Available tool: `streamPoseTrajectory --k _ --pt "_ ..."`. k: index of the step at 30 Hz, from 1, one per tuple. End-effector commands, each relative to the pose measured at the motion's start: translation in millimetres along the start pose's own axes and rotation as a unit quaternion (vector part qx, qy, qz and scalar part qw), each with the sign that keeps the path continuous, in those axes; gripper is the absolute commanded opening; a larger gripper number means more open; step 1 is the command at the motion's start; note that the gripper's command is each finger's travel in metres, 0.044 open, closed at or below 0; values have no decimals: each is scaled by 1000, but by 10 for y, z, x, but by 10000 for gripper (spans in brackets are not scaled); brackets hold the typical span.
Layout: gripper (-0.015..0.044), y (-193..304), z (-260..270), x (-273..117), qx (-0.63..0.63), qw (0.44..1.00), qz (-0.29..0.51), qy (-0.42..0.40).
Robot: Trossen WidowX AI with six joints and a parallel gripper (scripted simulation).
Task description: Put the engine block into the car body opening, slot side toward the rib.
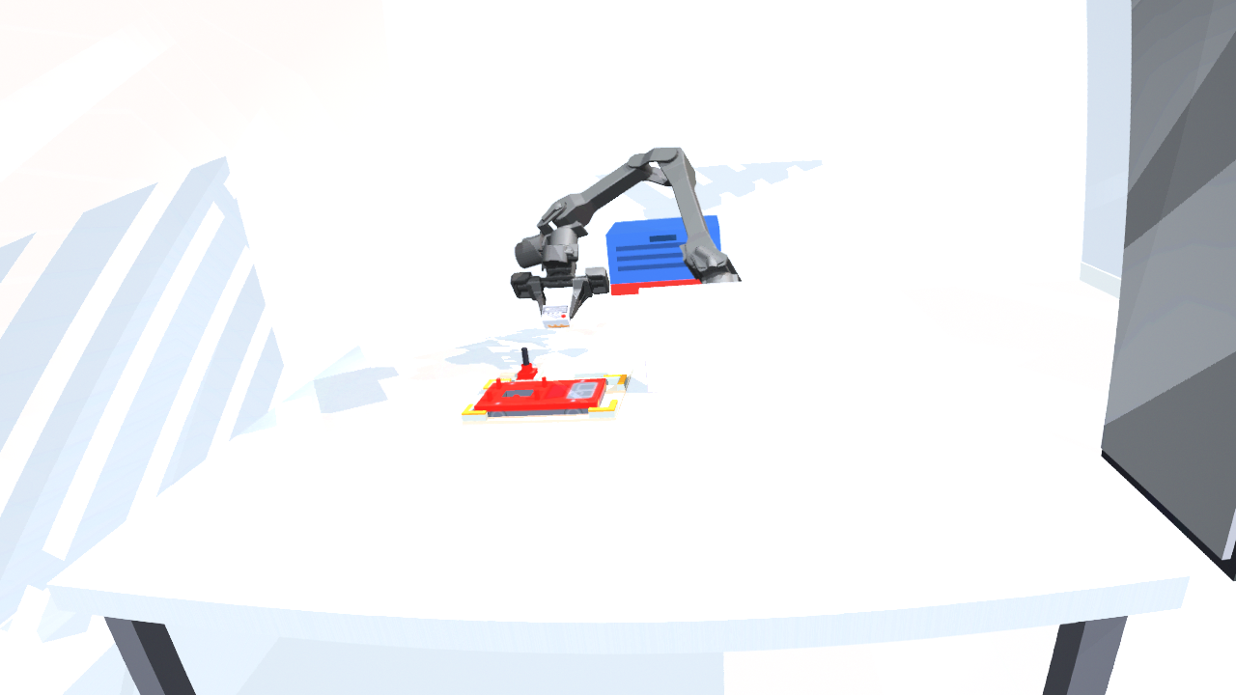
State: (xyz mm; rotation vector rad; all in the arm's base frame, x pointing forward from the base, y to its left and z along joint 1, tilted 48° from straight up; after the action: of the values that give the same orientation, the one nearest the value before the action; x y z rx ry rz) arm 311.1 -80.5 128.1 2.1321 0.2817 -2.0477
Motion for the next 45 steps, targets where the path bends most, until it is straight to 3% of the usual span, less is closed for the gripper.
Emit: streamPoseTrajectory --k 1,45 --pt "0 46 22 83 -1 1000 -5 -4" --pt "0 566 141 537 -1 1000 -4 -5"
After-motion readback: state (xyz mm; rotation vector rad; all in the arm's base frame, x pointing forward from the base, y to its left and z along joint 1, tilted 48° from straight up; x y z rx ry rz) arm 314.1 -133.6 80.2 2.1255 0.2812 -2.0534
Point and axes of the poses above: the point midway between the two fingers, 35 mm back from their tips, its own x axis out along the fingers, its own z axis across the jaws, y = z × x, the point moved 2 cm from there along -x, back along the fingers, and after that the axes turned 12 degrees about -x, right-handed, at the moved point
